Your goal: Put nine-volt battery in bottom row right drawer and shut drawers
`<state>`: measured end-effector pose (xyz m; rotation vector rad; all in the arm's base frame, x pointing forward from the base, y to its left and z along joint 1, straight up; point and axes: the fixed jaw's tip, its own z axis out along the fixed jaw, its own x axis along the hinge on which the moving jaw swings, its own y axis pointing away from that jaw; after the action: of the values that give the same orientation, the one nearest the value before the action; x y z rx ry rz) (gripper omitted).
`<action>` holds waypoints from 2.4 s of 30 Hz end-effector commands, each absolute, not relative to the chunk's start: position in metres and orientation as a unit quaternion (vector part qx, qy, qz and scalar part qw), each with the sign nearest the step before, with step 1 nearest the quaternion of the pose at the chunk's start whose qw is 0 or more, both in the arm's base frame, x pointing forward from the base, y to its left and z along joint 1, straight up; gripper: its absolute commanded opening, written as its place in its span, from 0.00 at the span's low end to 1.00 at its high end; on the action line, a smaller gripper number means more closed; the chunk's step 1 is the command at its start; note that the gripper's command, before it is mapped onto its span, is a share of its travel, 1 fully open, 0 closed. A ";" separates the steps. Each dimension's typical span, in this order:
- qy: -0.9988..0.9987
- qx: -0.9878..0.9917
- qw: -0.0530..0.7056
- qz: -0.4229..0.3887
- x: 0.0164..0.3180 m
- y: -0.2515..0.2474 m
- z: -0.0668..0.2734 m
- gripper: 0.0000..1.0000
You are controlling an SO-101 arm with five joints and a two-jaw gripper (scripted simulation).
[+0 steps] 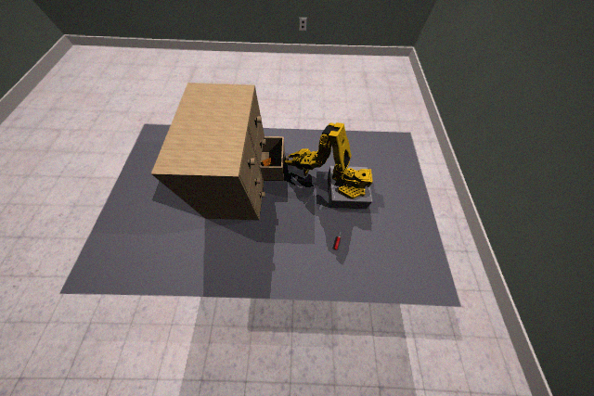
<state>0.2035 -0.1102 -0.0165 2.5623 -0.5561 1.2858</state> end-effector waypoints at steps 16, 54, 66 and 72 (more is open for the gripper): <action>-0.191 0.872 0.108 0.438 0.205 -0.110 -0.017 0.00; -0.180 0.874 0.094 0.442 0.223 -0.107 -0.017 0.00; -0.176 0.875 0.092 0.442 0.228 -0.107 -0.017 0.00; -0.175 0.875 0.092 0.442 0.231 -0.107 -0.017 0.00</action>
<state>0.2189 -0.1107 -0.0186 2.5943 -0.5471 1.2711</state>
